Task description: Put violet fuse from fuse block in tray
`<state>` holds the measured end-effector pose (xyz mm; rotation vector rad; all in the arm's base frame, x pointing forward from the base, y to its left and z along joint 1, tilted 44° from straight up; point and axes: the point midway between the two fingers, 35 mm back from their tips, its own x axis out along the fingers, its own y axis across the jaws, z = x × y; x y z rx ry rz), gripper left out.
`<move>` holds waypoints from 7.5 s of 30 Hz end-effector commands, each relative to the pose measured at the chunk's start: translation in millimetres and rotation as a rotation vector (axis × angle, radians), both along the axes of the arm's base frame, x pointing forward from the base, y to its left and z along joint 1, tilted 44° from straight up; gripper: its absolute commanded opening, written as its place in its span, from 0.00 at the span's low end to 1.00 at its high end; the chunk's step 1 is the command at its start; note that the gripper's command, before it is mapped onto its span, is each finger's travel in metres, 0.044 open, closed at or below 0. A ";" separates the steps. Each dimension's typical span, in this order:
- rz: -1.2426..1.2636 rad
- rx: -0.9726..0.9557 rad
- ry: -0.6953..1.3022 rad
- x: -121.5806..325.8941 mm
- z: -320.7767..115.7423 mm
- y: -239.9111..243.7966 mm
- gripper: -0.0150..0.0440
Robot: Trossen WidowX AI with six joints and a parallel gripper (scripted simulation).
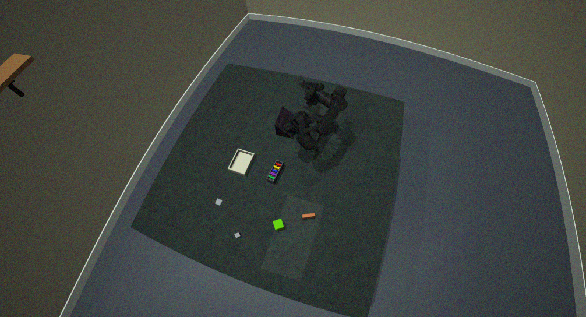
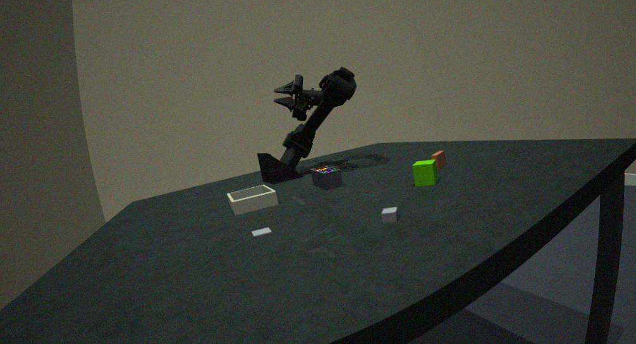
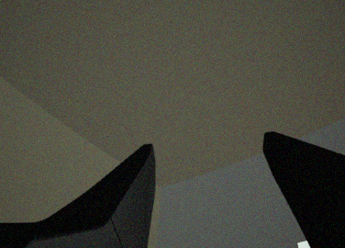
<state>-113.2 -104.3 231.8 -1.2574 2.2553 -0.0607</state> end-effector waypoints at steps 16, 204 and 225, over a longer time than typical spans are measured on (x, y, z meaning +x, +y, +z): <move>-0.505 0.389 0.163 -58.6 6.5 130.4 0.38; -2.596 0.098 -0.545 411.8 -183.1 39.4 0.25; -2.598 0.097 -0.544 410.5 -175.4 32.4 0.25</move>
